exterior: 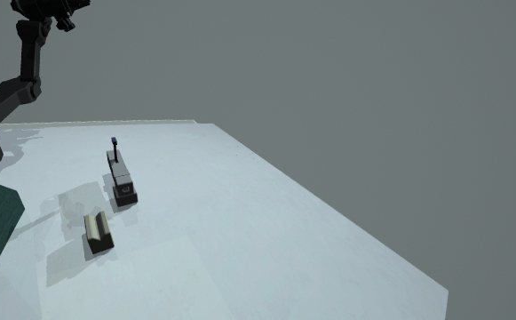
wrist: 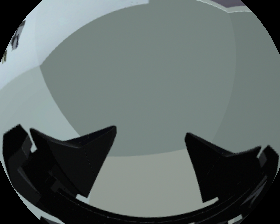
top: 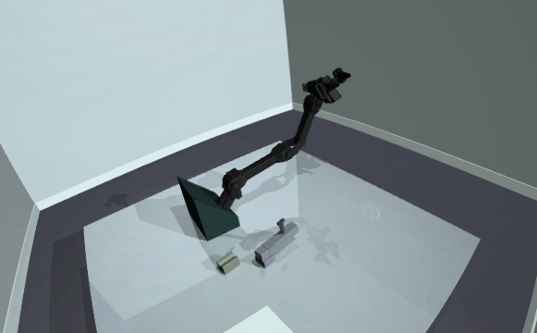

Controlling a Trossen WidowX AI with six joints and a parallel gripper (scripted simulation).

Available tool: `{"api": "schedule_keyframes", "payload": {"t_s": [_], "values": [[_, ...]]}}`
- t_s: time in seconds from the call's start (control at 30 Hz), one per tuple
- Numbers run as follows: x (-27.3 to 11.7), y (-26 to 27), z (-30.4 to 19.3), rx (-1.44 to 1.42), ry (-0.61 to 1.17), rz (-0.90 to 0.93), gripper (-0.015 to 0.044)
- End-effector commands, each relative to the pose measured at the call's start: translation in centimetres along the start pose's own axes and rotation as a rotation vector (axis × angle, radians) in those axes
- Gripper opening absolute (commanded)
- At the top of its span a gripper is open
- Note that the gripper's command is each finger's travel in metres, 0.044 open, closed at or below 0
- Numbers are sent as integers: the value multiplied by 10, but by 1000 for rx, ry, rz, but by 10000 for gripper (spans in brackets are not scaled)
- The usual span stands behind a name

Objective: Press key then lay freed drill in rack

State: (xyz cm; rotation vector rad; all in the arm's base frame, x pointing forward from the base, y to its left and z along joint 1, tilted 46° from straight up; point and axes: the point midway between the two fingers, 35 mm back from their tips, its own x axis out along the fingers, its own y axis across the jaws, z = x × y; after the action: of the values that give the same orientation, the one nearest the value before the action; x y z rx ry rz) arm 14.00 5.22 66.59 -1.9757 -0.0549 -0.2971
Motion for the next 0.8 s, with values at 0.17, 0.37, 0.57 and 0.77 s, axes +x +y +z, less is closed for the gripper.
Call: {"api": "schedule_keyframes", "payload": {"t_s": [0.17,0.37,0.57,0.77], "values": [[0,0,0,0,0,0,242],[2,10,-18,98,-5,0,85],[19,65,-74,482,-30,42,0],[50,139,-104,848,-63,158,0]]}}
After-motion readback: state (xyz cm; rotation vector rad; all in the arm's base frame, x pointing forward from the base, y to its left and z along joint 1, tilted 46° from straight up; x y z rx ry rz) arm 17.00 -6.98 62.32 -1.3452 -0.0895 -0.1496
